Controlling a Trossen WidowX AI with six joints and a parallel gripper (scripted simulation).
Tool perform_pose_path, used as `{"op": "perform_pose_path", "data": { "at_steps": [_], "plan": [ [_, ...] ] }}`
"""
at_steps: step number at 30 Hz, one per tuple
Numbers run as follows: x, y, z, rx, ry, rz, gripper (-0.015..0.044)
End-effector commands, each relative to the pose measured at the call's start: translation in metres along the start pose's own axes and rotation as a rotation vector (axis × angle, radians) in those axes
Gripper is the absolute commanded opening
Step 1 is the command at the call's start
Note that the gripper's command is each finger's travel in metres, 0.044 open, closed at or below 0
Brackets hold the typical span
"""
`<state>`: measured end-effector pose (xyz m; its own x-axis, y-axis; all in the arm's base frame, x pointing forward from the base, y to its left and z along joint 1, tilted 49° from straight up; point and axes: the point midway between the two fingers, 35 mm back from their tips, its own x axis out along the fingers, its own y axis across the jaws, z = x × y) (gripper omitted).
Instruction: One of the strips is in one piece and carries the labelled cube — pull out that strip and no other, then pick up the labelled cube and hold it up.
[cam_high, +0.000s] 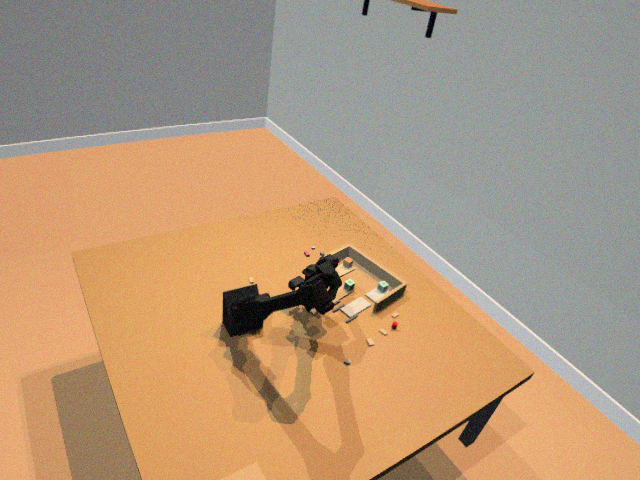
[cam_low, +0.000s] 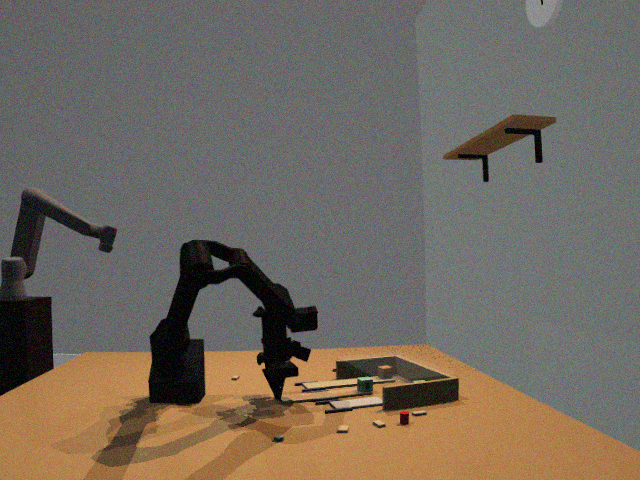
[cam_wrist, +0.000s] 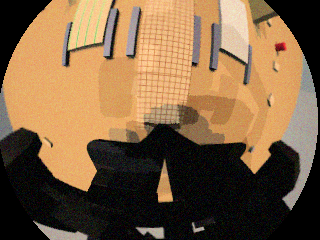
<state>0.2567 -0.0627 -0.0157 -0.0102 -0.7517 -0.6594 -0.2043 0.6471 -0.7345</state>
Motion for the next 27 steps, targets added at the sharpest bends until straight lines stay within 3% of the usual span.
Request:
{"op": "perform_pose_path", "data": {
  "at_steps": [1, 27],
  "plan": [
    [0.005, 0.003, -0.016, -0.016, 0.032, 0.002, 0.0000],
    [0.005, 0.003, -0.049, -0.018, 0.033, 0.003, 0.0000]
  ]
}}
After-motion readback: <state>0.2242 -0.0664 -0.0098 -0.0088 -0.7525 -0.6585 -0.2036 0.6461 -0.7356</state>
